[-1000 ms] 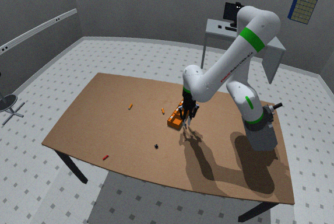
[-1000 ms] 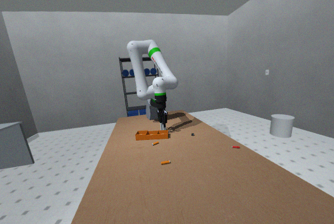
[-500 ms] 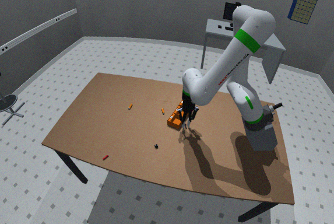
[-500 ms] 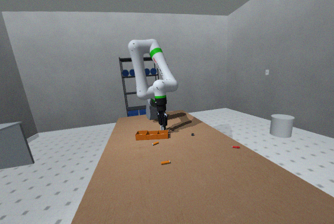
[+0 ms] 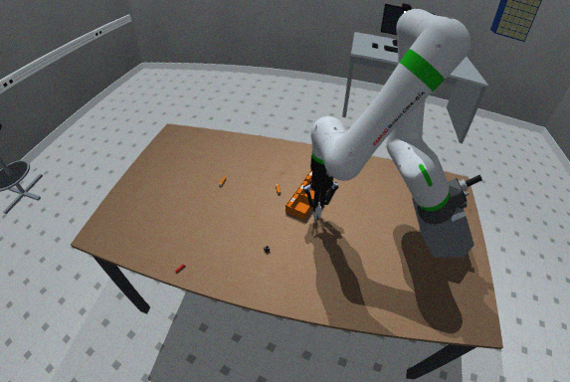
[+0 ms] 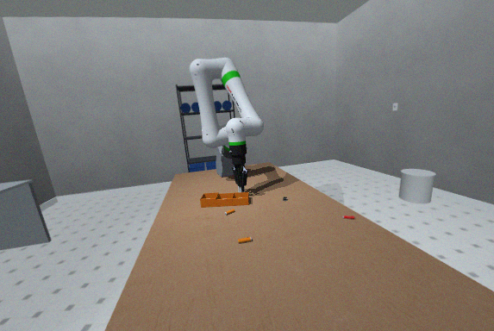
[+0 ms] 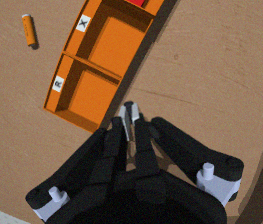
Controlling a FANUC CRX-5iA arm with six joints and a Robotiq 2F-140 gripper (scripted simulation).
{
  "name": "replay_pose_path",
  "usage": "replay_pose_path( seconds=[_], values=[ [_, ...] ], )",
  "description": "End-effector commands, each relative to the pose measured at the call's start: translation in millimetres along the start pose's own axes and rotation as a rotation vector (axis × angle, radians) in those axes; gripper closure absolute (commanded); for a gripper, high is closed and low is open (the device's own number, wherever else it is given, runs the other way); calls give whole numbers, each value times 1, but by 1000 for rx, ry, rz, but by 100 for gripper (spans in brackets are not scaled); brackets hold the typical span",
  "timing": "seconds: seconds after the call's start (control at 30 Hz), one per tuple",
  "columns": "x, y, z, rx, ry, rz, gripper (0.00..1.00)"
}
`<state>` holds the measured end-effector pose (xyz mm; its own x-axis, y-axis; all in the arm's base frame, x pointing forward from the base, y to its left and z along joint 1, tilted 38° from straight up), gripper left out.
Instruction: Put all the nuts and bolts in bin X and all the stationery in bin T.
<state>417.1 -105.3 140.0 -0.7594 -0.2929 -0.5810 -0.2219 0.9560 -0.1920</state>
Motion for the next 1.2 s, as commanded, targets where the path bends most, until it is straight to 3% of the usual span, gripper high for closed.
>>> replay_pose_path(
  seconds=[0.0, 0.87, 1.17],
  values=[
    [0, 0, 0, 0, 0, 0, 85],
    [0, 0, 0, 0, 0, 0, 85],
    [0, 0, -30, 0, 0, 0, 85]
  ],
)
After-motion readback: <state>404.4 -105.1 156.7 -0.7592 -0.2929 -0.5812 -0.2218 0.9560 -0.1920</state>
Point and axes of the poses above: the point where the finger pads meet when closed, its own z axis out along the fingers, its own x axis across the jaws, y = z × x, the point moved 2 cm from there along -z, back along the fingers, and after that the axes turned 4 degrees about -z, right-handed, at the moved point
